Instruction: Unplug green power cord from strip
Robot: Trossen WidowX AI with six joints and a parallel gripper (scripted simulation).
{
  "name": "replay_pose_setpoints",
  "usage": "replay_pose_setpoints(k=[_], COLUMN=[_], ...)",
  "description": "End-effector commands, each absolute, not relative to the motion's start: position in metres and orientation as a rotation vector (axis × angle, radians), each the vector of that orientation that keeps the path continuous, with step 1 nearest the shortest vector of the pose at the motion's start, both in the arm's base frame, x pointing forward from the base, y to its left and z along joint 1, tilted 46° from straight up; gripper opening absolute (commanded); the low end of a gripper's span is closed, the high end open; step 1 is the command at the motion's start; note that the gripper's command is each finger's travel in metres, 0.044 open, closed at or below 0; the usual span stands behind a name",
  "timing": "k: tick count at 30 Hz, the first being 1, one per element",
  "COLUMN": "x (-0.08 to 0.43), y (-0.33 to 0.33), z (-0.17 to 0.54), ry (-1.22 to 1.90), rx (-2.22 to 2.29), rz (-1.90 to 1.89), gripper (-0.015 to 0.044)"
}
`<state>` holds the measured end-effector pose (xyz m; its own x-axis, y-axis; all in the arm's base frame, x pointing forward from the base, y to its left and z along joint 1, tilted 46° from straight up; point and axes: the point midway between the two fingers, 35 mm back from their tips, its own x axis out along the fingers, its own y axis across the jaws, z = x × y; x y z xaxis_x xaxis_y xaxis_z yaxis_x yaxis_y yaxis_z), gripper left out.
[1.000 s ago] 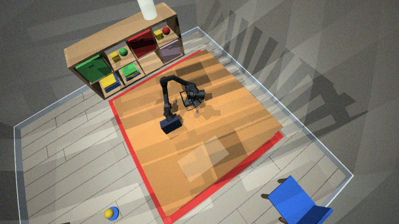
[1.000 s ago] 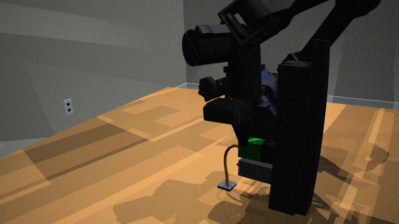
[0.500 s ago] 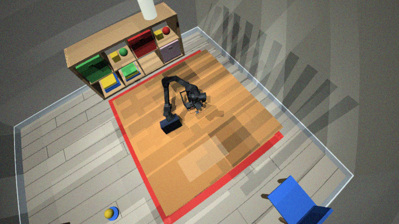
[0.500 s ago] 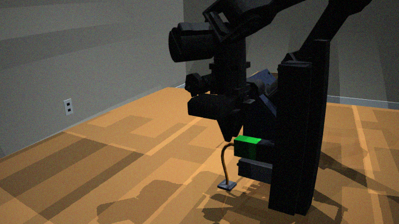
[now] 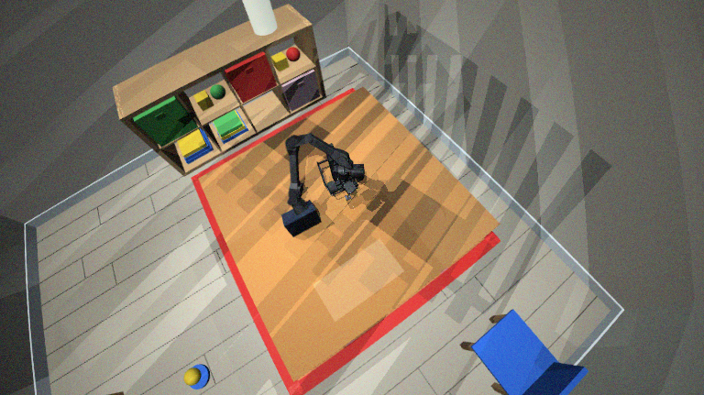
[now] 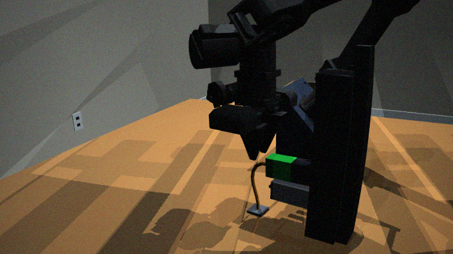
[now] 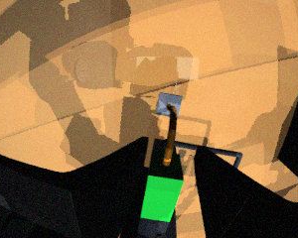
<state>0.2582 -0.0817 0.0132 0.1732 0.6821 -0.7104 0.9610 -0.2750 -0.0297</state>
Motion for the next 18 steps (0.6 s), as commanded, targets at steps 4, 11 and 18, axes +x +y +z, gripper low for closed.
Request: replay_pose_setpoints(k=[4,11,18], x=[0.257,0.258,0.26], y=[-0.087,-0.084,-0.077], z=[0.018,0.021,0.029], ry=[1.547,1.547,1.547], rx=[2.041,2.041,2.041], rz=[-0.876,-0.876,-0.876], gripper=[0.016,0.016,0.016])
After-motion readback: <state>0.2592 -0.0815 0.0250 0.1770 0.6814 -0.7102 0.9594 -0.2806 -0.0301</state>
